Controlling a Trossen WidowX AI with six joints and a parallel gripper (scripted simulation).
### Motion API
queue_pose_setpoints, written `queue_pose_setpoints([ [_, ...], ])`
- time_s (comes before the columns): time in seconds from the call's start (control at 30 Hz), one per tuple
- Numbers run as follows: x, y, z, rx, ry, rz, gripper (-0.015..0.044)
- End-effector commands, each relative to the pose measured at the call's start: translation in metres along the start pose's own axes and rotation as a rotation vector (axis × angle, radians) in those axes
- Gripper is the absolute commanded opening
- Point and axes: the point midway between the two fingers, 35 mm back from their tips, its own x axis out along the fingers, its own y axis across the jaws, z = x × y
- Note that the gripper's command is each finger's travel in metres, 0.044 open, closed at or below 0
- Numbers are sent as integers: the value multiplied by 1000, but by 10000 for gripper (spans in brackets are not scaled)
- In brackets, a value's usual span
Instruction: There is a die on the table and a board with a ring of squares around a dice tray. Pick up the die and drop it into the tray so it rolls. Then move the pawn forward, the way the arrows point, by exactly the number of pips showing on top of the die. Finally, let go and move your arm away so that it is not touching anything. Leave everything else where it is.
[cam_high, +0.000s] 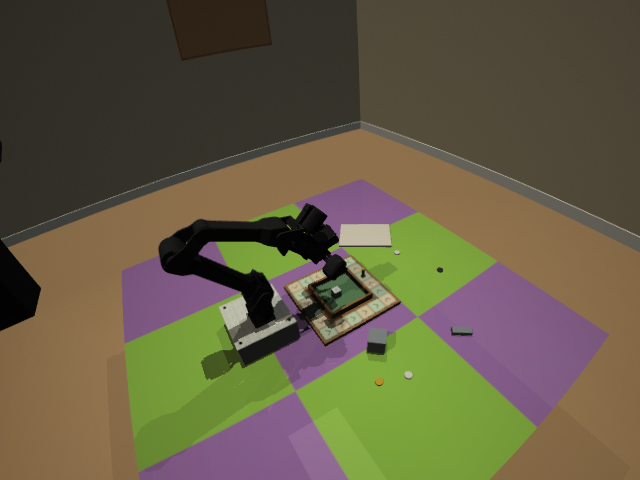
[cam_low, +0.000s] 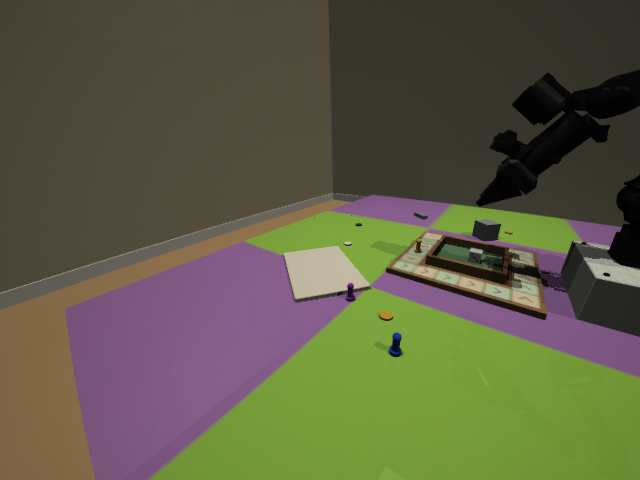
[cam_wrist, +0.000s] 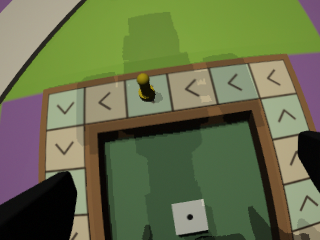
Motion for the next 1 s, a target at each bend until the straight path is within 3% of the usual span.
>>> queue_pose_setpoints([
  [0.0, 8, -1, 1, 6, 148, -3, 440],
  [0.37, 38, -1, -8, 6, 648, -2, 440],
  [0.5, 37, 0, -7, 5, 613, 4, 440],
  [0.8, 101, 12, 46, -464, 661, 168, 204],
  [0.97, 136, 20, 60, -674, 673, 251, 200],
])
